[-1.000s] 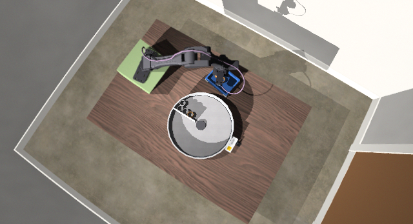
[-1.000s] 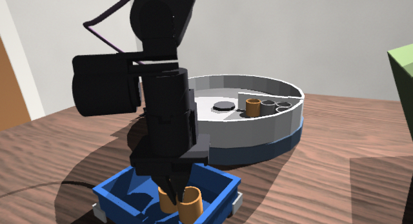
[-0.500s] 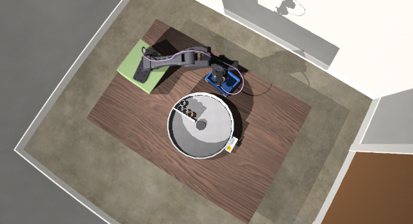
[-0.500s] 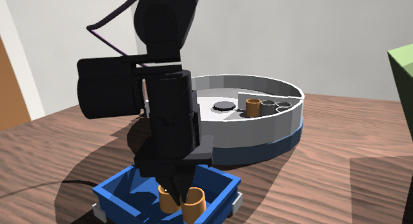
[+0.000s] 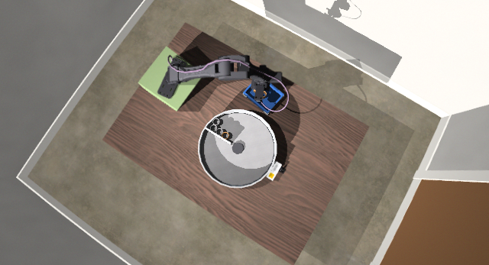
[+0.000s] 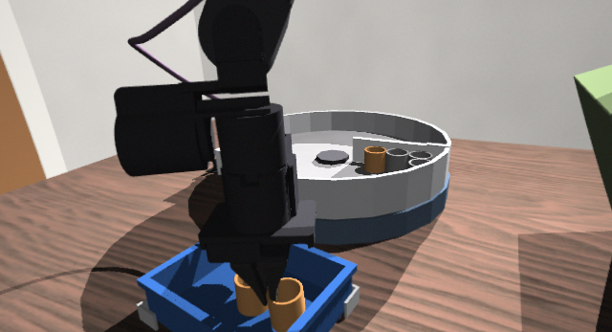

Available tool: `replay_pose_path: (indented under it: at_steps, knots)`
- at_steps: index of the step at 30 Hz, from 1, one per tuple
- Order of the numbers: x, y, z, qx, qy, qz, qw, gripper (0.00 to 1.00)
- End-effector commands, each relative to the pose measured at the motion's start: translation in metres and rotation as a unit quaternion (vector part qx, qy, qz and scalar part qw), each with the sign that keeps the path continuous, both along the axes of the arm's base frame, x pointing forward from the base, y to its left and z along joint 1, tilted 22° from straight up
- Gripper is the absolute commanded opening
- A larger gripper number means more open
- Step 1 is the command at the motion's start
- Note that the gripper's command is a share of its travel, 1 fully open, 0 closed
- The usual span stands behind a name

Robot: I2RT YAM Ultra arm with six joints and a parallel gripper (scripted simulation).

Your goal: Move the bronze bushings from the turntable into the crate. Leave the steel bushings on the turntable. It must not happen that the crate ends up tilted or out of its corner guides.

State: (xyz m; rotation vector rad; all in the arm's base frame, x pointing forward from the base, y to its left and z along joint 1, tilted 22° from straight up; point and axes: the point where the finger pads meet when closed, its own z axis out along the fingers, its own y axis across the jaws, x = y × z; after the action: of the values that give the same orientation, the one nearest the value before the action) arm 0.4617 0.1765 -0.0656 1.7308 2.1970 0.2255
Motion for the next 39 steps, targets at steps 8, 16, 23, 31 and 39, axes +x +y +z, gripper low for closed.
replay_pose_path:
  at_steps: [8,16,23,31,39]
  knots:
    - [0.0129,0.0086,0.0271,0.011,-0.027,0.006,1.0,0.0]
    - [0.0137,0.0083,0.0267,0.011,-0.027,0.006,1.0,0.0]
    - [0.0156,0.0077,0.0255,0.012,-0.028,0.005,1.0,0.0]
    - [0.0156,0.0077,0.0255,0.012,-0.028,0.005,1.0,0.0]
    - [0.0156,0.0077,0.0255,0.012,-0.028,0.005,1.0,0.0]
